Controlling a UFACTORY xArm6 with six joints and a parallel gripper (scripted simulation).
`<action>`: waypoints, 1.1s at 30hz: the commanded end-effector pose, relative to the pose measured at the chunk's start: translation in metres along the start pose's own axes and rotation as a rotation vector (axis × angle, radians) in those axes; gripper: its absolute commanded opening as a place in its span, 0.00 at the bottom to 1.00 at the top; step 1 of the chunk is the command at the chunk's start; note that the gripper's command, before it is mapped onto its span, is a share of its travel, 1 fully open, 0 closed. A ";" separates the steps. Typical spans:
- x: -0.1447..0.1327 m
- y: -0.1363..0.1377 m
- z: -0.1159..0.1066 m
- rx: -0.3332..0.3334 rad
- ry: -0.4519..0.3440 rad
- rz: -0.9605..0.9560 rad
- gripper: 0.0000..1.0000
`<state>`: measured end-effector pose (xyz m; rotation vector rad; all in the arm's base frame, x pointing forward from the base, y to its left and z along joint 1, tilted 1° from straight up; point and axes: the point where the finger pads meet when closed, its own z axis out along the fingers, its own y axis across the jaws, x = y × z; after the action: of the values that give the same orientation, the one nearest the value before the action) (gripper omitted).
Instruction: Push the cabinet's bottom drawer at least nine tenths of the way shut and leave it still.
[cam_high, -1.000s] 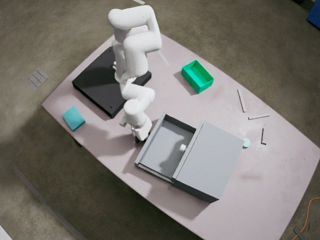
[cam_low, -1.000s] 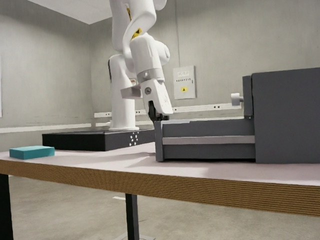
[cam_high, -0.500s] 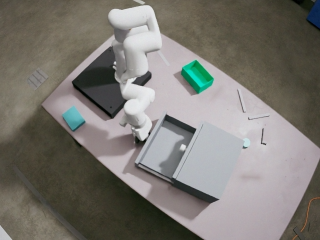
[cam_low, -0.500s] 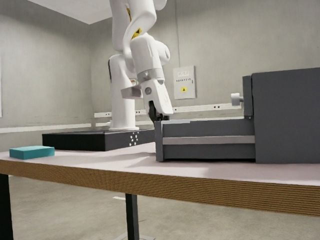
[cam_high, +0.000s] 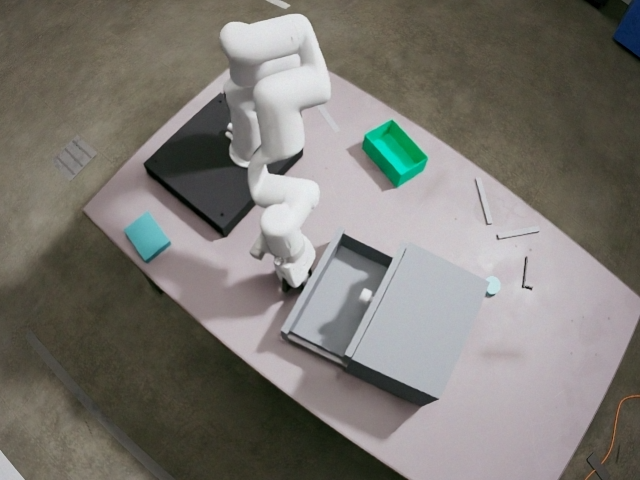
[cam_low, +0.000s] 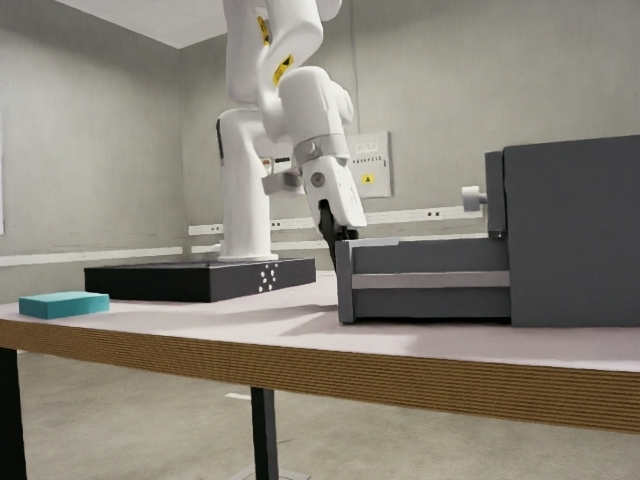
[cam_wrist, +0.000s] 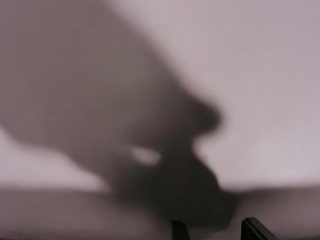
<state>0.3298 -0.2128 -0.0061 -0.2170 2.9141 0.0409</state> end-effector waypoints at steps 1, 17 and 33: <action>-0.021 -0.001 0.004 0.000 0.001 -0.001 0.00; -0.037 -0.001 0.007 0.000 0.001 -0.001 0.00; -0.037 -0.001 0.007 0.000 -0.046 -0.001 0.00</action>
<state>0.3664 -0.2074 -0.0060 -0.2161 2.8965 0.0436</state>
